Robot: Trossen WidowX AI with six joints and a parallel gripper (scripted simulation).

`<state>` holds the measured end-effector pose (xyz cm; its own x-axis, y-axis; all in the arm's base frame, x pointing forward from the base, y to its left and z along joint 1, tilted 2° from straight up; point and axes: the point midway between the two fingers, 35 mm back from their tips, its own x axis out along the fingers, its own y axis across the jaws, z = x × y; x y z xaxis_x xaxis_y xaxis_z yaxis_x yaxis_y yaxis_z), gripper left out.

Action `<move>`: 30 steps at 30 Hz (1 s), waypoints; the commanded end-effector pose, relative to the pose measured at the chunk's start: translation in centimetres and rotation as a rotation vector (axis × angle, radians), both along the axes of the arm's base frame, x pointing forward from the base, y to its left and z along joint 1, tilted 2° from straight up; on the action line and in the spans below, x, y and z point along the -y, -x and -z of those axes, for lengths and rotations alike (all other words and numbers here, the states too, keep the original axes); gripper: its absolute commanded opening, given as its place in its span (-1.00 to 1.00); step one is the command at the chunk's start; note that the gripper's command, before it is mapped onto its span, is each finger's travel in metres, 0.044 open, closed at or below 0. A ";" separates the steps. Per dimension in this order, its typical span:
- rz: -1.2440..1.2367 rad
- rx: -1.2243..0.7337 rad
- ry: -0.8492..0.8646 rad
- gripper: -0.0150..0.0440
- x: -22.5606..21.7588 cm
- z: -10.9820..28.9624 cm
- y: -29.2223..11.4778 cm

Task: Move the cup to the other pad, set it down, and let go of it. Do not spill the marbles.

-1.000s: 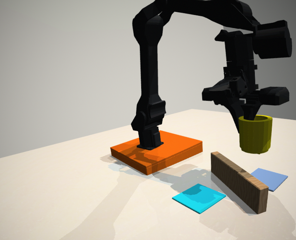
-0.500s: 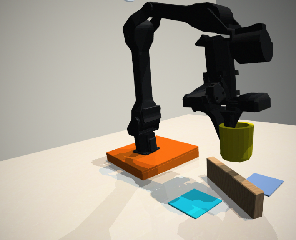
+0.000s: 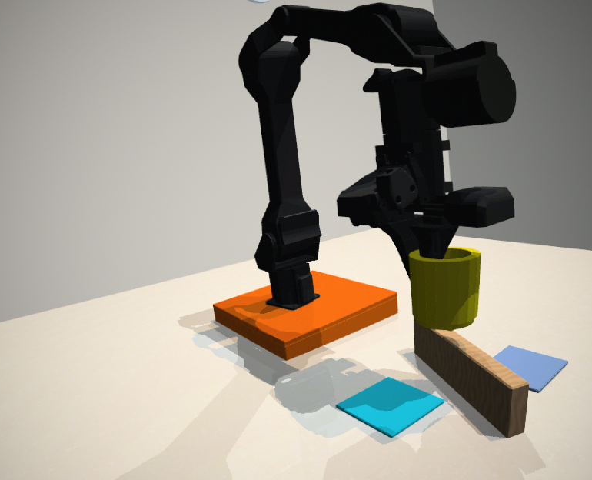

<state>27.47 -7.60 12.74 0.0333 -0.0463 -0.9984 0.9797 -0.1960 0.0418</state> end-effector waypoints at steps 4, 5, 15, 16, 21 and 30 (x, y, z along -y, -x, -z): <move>-0.004 -0.004 0.001 -0.49 1.3 0.0 1.0; -0.004 -0.004 0.001 -0.49 1.5 0.0 1.1; -0.004 -0.005 0.003 -0.49 3.1 0.0 2.3; -0.004 -0.005 0.003 -0.49 3.3 0.0 2.5; -0.004 -0.006 0.004 -0.49 4.1 0.0 3.1; -0.004 -0.006 0.005 -0.49 4.8 0.2 3.7</move>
<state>23.93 -12.31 12.81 0.0274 -0.0537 -0.9982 0.9795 -0.1980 0.0375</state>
